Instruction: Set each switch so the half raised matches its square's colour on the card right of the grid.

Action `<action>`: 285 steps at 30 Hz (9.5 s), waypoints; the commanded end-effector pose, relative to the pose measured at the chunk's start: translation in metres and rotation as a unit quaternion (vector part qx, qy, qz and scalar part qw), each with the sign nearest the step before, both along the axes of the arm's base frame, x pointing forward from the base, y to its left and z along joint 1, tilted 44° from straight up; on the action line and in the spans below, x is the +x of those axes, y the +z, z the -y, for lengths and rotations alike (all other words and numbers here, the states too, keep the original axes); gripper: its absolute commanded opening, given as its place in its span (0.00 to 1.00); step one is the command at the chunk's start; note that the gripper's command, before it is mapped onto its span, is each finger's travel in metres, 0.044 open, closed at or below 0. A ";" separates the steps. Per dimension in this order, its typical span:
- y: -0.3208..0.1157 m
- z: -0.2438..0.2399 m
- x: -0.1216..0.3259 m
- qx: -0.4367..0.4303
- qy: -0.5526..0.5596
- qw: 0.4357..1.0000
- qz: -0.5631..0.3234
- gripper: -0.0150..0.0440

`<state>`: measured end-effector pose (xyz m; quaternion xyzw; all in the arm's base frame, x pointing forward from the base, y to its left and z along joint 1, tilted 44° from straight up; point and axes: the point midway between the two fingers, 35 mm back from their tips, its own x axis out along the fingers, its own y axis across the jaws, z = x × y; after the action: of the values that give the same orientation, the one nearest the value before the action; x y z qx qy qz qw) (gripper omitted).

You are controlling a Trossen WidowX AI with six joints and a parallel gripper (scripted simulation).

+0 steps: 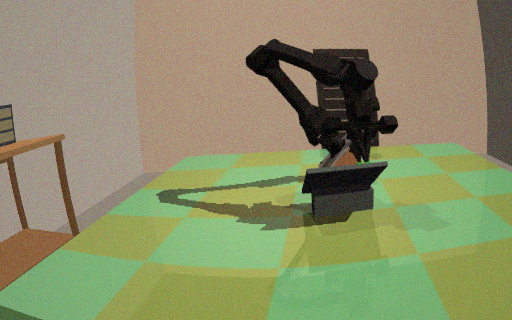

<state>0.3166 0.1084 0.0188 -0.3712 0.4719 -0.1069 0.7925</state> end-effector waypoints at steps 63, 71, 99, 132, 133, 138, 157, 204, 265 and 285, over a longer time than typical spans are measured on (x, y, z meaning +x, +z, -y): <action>0.051 -0.016 -0.030 0.002 0.011 1.000 0.005 0.25; 0.029 0.003 -0.010 0.000 0.002 1.000 -0.003 0.25; 0.013 0.015 0.003 -0.001 0.002 1.000 -0.002 0.25; 0.013 0.015 0.004 -0.001 0.002 1.000 -0.002 0.25; 0.012 0.016 0.004 -0.001 0.002 1.000 -0.002 0.25; 0.012 0.016 0.005 -0.001 0.002 1.000 -0.002 0.25; 0.010 0.017 0.006 -0.001 0.002 1.000 -0.002 0.25; -0.005 0.020 -0.061 0.004 0.020 1.000 0.014 0.25; -0.021 0.032 -0.049 0.004 0.020 1.000 0.015 0.25; -0.022 0.033 -0.047 0.004 0.020 1.000 0.015 0.25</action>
<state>0.2696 0.0754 -0.0026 -0.3750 0.4523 -0.0970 0.8034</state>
